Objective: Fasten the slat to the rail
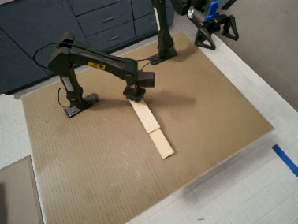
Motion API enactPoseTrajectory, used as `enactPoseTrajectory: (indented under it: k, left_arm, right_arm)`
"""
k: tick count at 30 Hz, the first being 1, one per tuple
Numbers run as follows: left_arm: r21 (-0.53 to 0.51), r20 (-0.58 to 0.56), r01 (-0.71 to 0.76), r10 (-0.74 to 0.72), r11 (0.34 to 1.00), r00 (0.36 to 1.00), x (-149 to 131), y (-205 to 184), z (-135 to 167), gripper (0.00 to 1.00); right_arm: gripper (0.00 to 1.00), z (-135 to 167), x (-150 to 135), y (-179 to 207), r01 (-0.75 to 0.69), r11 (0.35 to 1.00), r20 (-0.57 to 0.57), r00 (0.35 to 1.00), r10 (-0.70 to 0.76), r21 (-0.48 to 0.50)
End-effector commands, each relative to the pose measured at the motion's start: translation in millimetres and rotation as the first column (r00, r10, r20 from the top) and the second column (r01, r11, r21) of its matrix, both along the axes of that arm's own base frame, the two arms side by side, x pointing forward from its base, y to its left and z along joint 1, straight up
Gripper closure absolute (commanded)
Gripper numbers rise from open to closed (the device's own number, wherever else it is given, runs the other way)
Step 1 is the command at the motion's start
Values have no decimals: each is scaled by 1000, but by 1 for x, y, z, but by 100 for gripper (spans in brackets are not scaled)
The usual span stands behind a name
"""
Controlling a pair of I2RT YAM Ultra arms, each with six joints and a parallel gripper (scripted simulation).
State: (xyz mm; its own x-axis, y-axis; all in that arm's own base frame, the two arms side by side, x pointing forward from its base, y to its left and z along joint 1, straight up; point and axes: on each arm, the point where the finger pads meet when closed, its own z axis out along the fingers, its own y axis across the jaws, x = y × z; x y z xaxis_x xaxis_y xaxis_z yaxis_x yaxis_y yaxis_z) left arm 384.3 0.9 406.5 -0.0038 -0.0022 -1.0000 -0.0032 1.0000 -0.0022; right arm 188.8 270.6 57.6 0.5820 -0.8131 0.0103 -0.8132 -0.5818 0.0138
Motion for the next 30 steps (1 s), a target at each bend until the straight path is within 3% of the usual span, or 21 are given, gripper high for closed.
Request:
enactPoseTrajectory:
  k: [1,30]
  left_arm:
    - [0,12,0,0,1000,1000,-1,0,5,0]
    - [0,12,0,0,1000,1000,-1,0,5,0]
  right_arm:
    - [66,10,4,7,-6,1000,8,1000,5,21]
    - [66,0,4,7,-6,1000,9,1000,5,22]
